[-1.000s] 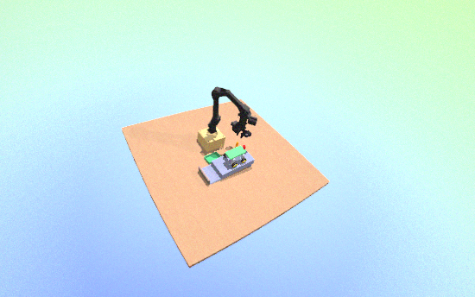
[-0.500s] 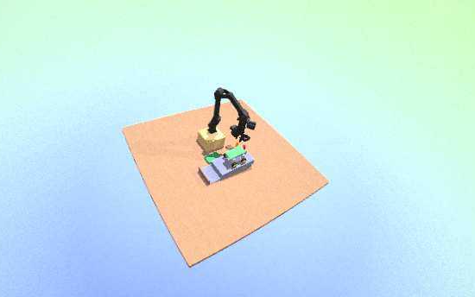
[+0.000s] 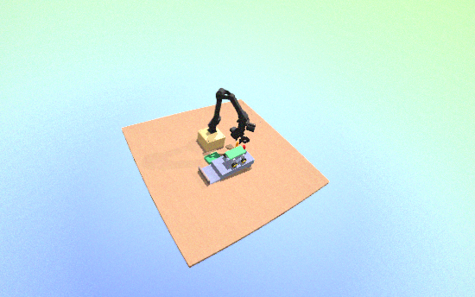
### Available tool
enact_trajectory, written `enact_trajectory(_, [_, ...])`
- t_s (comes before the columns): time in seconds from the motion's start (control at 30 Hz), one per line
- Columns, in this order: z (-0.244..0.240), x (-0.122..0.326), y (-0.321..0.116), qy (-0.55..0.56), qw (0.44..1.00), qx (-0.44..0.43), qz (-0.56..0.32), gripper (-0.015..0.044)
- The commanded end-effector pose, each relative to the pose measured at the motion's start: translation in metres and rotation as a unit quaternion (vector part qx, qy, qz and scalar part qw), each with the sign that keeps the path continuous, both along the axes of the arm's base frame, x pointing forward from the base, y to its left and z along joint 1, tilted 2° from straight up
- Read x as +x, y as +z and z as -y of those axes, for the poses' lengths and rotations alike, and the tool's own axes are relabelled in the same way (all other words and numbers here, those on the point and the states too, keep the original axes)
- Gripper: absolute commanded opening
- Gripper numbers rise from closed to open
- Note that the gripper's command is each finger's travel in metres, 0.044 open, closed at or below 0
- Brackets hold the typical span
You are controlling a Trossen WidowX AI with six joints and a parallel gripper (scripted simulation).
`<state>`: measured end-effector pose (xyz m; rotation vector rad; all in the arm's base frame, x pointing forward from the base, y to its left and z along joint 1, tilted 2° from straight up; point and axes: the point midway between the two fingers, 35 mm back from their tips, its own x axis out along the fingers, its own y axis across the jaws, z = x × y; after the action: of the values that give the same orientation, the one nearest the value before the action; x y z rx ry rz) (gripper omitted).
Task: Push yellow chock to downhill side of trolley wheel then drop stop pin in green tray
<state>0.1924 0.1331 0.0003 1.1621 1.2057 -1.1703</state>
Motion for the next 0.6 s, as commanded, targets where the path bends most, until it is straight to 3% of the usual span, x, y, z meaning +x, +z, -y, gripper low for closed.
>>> enact_trajectory(0.0, [0.0, -0.001, -0.007, -0.001, 1.0, 0.001, -0.003, 0.019])
enact_trajectory(0.57, [0.0, -0.001, -0.027, -0.001, 1.0, 0.001, -0.003, 0.019])
